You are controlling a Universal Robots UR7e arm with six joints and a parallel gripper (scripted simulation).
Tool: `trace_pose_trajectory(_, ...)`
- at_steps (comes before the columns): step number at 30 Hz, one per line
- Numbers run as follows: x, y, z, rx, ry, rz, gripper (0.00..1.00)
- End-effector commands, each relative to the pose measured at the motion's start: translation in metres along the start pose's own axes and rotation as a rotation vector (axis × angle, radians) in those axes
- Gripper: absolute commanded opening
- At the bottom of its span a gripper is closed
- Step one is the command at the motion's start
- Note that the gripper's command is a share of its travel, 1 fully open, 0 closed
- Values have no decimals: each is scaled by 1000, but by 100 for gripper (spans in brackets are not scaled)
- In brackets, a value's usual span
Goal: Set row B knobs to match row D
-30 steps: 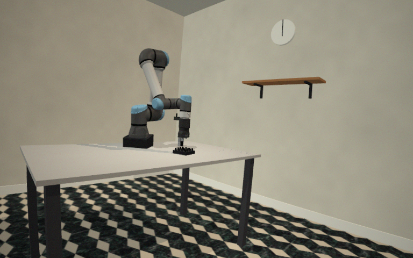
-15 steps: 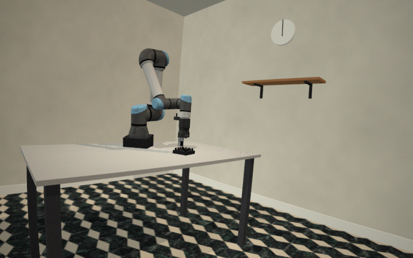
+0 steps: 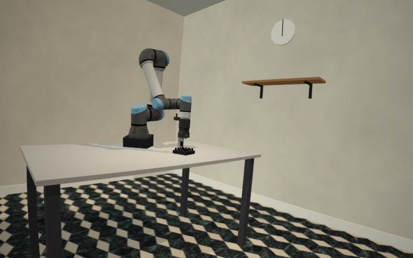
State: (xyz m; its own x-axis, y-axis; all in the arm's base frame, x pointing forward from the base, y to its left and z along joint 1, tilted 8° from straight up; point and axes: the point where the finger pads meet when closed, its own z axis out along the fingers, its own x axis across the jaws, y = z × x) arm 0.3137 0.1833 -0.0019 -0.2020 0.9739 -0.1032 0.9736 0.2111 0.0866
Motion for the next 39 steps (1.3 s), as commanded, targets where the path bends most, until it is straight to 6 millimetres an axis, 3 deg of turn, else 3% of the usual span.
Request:
trace_pose_trajectory(1, 0, 0, 3, -1, 0, 0, 46)
trace_pose_trajectory(39, 0, 0, 12, -1, 0, 0, 46)
